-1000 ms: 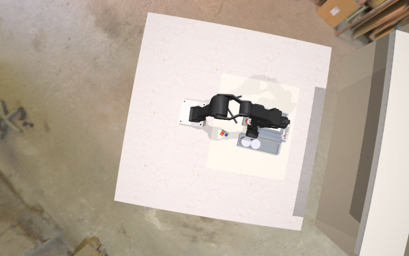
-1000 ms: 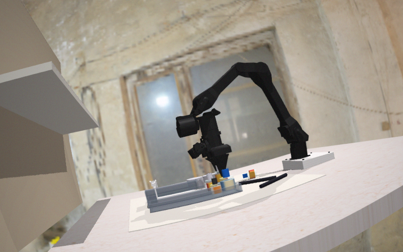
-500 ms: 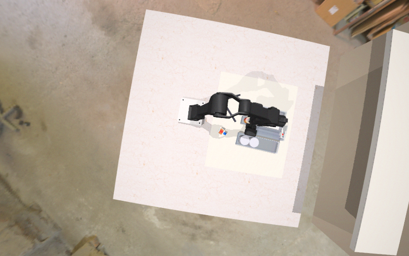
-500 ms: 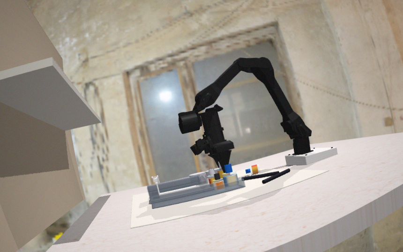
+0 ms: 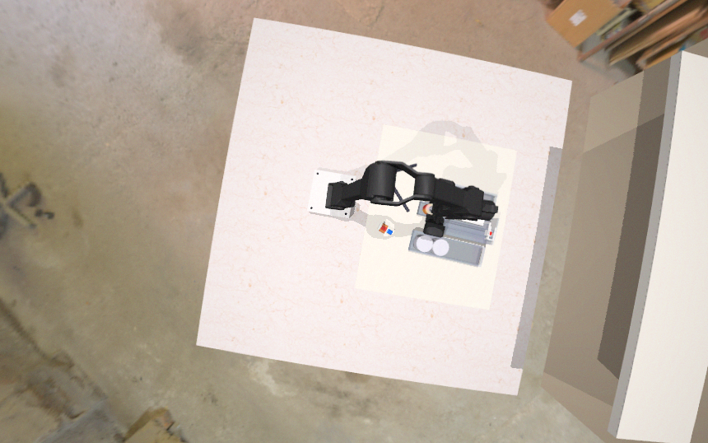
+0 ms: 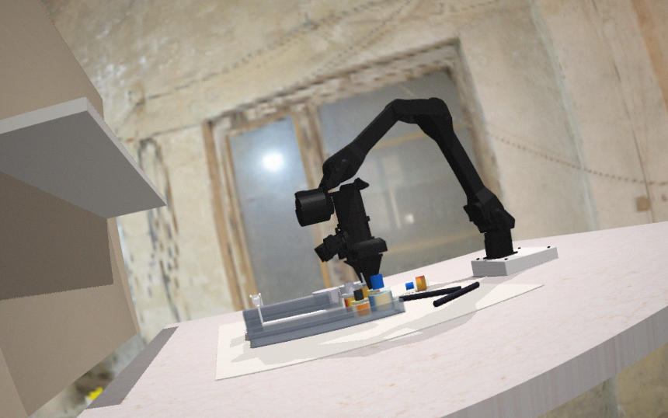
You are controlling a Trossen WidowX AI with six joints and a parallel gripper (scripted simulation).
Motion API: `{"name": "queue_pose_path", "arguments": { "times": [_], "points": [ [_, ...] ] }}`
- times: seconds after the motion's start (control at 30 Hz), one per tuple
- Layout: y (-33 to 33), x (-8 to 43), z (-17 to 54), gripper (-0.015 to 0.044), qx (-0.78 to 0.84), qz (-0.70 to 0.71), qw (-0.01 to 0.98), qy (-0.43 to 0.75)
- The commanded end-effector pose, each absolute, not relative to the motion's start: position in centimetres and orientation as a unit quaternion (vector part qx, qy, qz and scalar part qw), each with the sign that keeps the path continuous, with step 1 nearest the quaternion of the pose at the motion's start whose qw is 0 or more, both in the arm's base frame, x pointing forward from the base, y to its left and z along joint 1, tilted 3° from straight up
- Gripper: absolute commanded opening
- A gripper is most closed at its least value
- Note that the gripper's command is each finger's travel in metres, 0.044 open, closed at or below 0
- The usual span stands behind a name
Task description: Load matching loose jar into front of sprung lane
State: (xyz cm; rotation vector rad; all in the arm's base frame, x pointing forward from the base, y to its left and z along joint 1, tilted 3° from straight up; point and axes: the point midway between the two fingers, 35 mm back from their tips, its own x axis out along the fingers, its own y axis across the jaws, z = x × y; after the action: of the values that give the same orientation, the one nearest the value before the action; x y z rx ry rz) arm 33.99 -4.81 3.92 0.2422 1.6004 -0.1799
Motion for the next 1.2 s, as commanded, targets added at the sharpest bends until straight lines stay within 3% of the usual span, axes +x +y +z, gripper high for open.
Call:
{"name": "queue_pose_path", "arguments": {
  "times": [0.0,1.17],
  "points": [
    [-4.9,34.6,3.9,0.0000,0.107,-0.079,0.697,0.705],
    [-4.8,34.4,2.7,0.0000,0.107,-0.079,0.696,0.705]
  ]
}}
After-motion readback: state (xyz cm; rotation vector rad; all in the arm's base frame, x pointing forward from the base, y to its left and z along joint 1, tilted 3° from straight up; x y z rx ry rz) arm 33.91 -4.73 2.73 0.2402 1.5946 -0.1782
